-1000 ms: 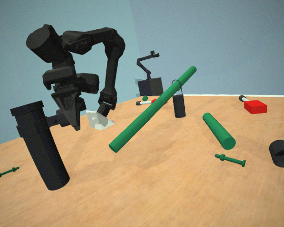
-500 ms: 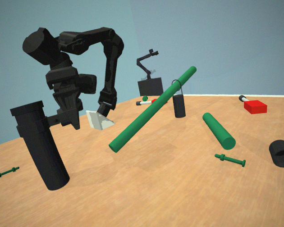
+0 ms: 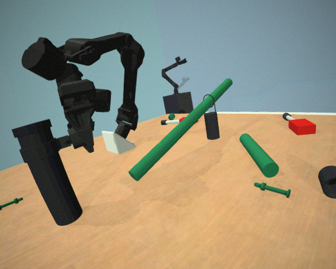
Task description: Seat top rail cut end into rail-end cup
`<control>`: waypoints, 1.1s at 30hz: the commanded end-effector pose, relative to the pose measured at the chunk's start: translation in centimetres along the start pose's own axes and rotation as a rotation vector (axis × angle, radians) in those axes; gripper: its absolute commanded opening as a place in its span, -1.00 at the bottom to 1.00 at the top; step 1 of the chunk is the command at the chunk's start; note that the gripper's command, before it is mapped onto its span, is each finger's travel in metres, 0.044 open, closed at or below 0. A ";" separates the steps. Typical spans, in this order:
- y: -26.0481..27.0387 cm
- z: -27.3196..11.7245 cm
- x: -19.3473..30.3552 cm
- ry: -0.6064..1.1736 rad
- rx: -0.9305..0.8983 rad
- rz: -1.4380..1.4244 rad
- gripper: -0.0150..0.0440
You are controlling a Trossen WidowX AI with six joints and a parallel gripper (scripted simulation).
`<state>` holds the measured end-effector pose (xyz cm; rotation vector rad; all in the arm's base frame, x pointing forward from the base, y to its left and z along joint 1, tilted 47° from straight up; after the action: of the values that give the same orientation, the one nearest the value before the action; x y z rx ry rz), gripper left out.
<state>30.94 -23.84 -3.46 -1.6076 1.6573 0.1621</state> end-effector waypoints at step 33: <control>1.1 -0.5 0.2 -0.060 0.015 -0.096 -0.49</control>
<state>29.81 -24.09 -3.75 -1.6512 1.5302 0.1467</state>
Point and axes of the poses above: the point midway between the two fingers, 35 mm back from their tips, its own z axis out along the fingers, its own y axis across the jaws, x = y × z, the point moved 6 cm from there along -z, back along the fingers, and after that the axes turned 15 degrees about -z, right-handed, at the moved point
